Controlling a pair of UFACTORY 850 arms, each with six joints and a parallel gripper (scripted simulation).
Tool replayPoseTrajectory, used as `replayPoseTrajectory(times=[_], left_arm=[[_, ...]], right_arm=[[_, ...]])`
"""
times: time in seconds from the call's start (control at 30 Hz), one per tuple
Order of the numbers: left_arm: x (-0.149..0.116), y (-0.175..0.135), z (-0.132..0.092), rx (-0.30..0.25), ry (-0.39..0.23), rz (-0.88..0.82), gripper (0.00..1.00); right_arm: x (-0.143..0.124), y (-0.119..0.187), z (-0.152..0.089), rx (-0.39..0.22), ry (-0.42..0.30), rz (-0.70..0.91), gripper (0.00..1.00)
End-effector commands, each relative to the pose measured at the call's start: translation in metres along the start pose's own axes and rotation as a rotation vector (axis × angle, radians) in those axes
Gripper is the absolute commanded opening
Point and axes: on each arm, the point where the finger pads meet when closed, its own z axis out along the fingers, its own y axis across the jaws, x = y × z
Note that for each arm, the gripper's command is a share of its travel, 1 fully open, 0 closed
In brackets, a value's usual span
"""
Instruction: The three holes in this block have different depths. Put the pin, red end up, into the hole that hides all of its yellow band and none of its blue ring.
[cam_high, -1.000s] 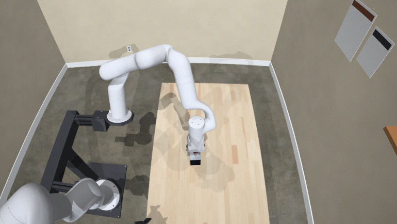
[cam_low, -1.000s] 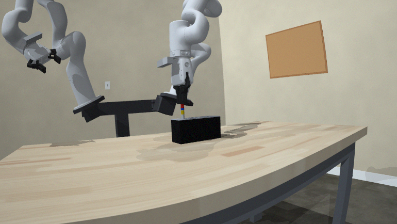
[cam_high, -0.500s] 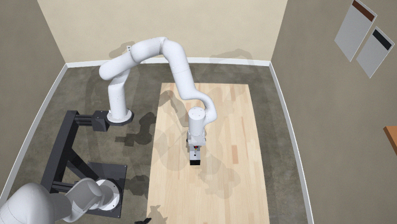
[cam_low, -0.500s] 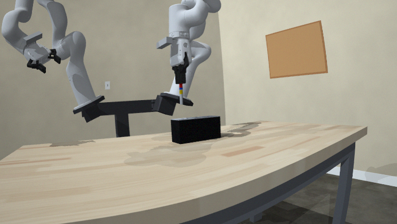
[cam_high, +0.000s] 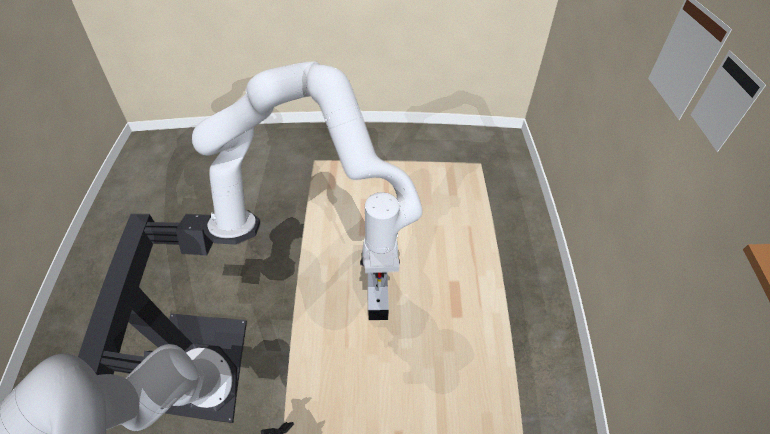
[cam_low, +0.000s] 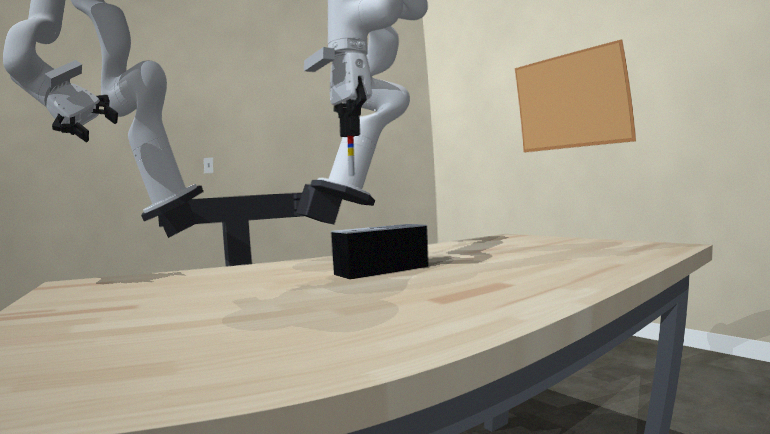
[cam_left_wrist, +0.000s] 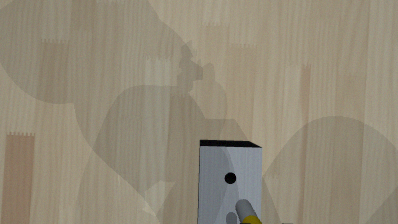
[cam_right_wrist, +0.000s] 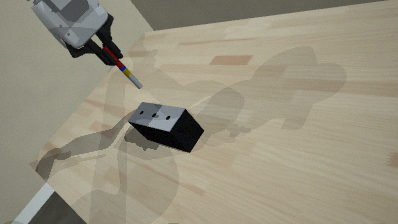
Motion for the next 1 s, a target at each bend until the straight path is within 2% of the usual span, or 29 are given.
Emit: replayPoseTrajectory(times=[0.0, 0.4, 0.43, 0.97], left_arm=[[0.0, -0.001, -0.011, 0.001, 0.0, -0.001, 0.0], [0.0, -0.001, -0.011, 0.001, 0.0, -0.001, 0.0], [-0.061, 0.0, -0.011, 0.001, 0.0, -0.001, 0.0], [-0.061, 0.0, -0.011, 0.001, 0.0, -0.001, 0.0]], right_arm=[[0.001, 0.0, 0.0, -0.001, 0.001, -0.001, 1.0], [0.001, 0.0, 0.0, -0.001, 0.001, -0.001, 1.0], [0.001, 0.0, 0.0, -0.001, 0.001, -0.001, 1.0], [0.001, 0.0, 0.0, -0.001, 0.001, -0.001, 1.0]])
